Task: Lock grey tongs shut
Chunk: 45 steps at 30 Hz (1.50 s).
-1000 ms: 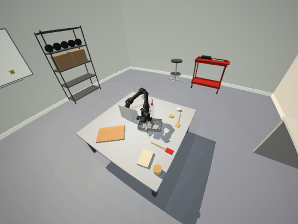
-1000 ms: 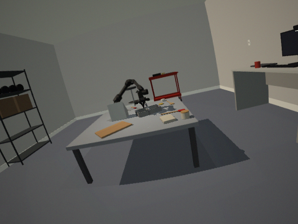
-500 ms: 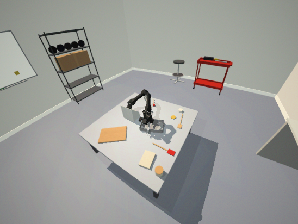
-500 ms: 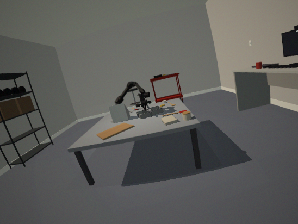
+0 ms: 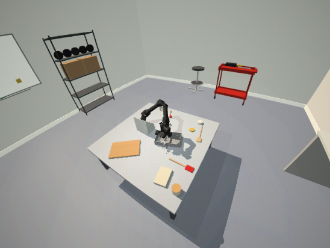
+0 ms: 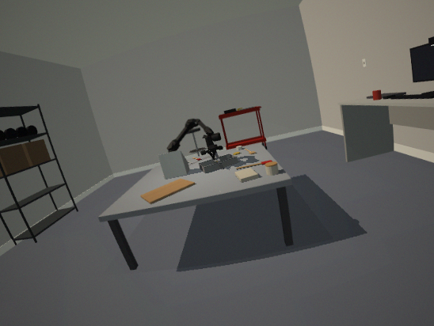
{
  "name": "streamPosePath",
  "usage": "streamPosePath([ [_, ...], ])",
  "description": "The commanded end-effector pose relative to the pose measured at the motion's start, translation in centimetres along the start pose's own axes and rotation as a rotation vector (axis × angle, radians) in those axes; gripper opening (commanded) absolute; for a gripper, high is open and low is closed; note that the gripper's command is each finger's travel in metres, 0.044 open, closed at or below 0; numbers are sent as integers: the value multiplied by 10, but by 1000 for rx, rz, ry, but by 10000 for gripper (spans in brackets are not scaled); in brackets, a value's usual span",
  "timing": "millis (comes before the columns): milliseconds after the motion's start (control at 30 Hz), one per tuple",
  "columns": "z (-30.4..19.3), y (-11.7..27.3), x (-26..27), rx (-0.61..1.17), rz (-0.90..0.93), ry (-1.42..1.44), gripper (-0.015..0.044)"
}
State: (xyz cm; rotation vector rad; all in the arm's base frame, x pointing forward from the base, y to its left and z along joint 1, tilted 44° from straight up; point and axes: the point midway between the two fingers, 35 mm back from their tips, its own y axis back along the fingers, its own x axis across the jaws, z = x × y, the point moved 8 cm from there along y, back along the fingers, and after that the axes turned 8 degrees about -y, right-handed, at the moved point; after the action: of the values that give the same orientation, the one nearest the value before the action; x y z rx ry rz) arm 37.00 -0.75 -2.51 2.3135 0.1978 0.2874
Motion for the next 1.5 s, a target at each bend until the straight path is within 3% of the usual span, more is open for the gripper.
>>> streamPosePath([
  [0,-1,-3,7,9,-5,-4,-150],
  [1467,-12,0,61,2,3,5,-150],
])
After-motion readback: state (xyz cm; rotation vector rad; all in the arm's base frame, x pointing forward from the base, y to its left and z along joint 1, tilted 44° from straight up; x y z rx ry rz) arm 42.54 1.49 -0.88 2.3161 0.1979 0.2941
